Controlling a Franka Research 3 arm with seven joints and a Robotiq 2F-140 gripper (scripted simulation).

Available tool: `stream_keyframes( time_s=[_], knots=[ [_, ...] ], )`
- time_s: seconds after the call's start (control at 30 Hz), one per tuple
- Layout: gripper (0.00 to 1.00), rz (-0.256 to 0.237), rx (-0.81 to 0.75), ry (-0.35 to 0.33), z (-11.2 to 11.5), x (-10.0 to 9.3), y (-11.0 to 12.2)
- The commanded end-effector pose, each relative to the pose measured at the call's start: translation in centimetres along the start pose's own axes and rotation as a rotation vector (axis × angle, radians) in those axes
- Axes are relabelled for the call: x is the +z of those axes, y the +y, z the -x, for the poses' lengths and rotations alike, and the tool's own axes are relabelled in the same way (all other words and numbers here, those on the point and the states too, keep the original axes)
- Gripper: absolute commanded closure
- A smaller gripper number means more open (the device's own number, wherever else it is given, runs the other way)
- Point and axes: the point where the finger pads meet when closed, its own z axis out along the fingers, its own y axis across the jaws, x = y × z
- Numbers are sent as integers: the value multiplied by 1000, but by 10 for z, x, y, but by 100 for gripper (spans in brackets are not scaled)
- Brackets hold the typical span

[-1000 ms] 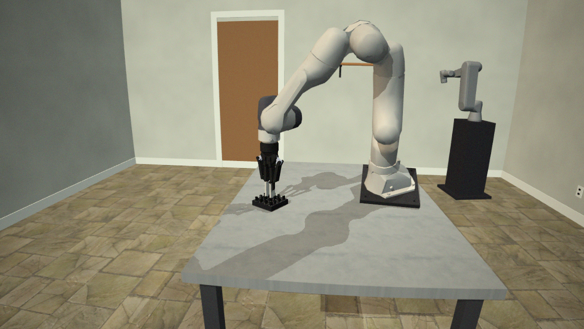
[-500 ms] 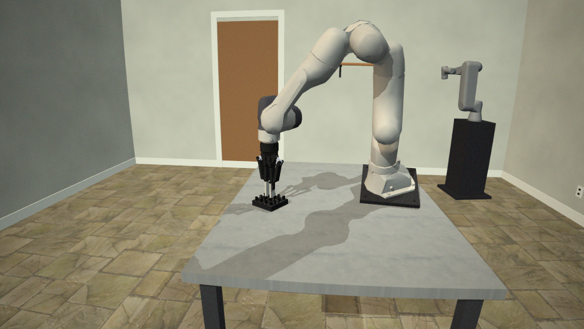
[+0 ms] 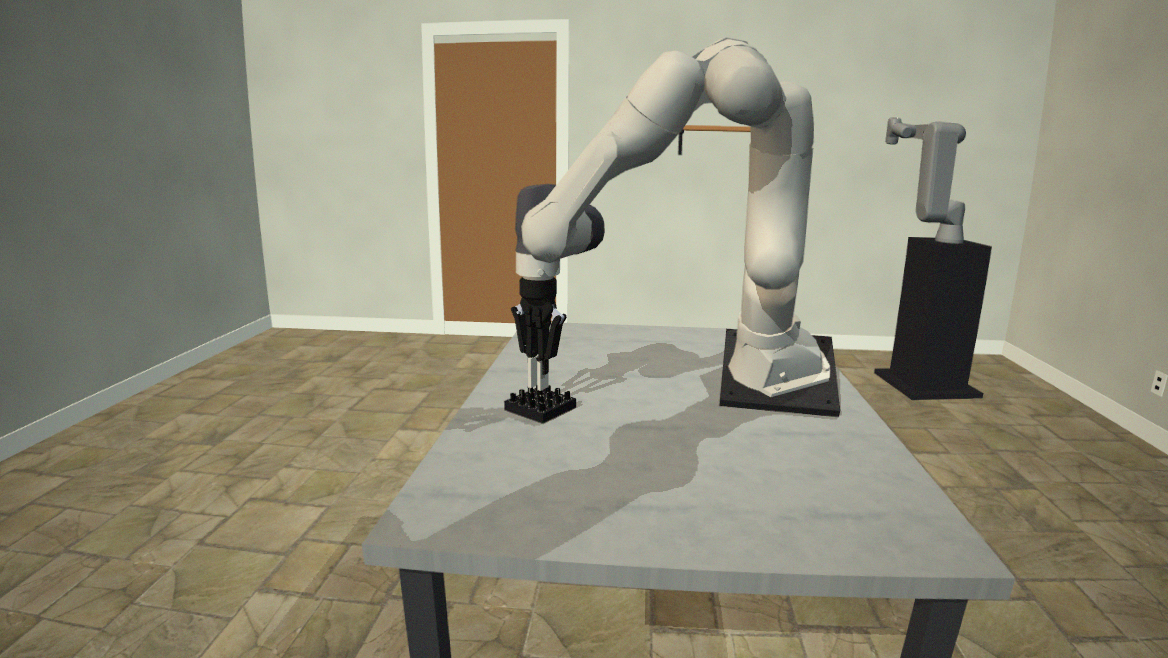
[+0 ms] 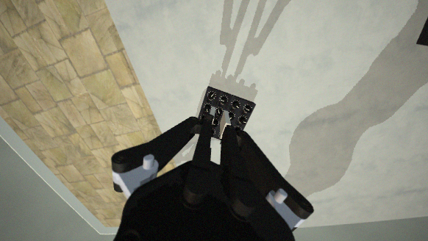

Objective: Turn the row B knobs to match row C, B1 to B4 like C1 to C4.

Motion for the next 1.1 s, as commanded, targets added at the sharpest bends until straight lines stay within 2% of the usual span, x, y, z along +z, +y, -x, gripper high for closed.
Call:
stream_keyframes(
  time_s=[0.0,0.27,0.8,0.97,1.03,1.07],
  knots=[
    [88,9,5,3,-3,-8,2],
    [88,9,5,3,-3,-24,2],
    [88,9,8,3,-3,-24,2],
    [88,9,129,4,-2,-25,2],
    [88,9,129,4,-2,-25,2],
    [88,9,182,4,-2,-26,2]
  ],
)
